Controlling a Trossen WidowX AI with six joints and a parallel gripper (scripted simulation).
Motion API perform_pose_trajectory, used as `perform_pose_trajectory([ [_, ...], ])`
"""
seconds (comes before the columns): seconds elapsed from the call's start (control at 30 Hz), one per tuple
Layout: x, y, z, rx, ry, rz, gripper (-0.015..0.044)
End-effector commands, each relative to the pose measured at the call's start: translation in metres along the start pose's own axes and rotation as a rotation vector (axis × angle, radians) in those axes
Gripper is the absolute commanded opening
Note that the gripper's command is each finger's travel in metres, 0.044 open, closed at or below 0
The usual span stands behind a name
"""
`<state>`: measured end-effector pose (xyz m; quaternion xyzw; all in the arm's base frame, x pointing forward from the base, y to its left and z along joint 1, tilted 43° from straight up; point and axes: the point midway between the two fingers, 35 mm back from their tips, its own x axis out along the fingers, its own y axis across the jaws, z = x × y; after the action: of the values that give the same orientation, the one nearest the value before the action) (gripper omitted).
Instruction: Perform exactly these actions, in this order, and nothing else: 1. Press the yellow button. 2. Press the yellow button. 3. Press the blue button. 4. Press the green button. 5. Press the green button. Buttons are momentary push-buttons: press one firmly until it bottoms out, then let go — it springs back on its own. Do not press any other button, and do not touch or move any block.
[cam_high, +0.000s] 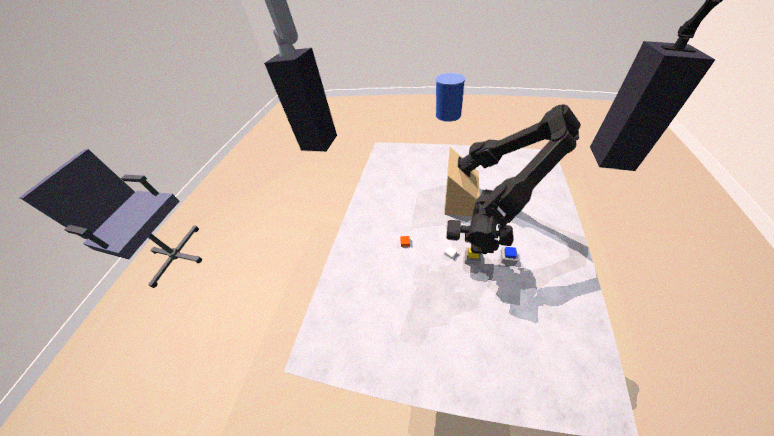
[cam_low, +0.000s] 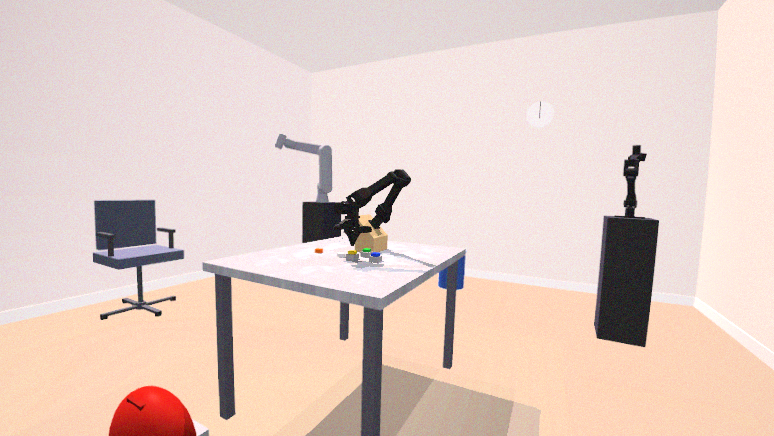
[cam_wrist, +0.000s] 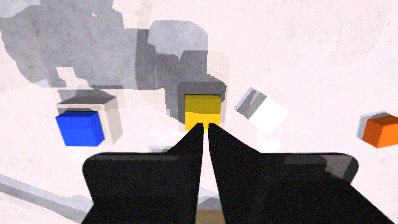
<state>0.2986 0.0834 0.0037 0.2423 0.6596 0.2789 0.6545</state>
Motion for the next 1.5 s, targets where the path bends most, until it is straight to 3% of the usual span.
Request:
perform_pose_trajectory([
  [0.0,-0.023,0.0,0.001,-0.009,0.004,-0.006,0.002],
  [0.13,-0.062,0.001,0.0,-0.009,0.005,-0.006,0.002],
  [0.3,-0.062,0.014,0.0,-0.009,0.005,-0.009,0.002],
  [0.5,-0.062,0.118,-0.018,-0.009,0.004,-0.002,0.002],
  [0.7,-0.062,0.121,-0.019,-0.009,0.005,0.0,0.002],
  [0.9,-0.003,0.122,-0.019,-0.009,0.005,0.001,0.002],
  [1.47,0.018,0.122,-0.019,-0.009,0.005,0.003,0.002],
])
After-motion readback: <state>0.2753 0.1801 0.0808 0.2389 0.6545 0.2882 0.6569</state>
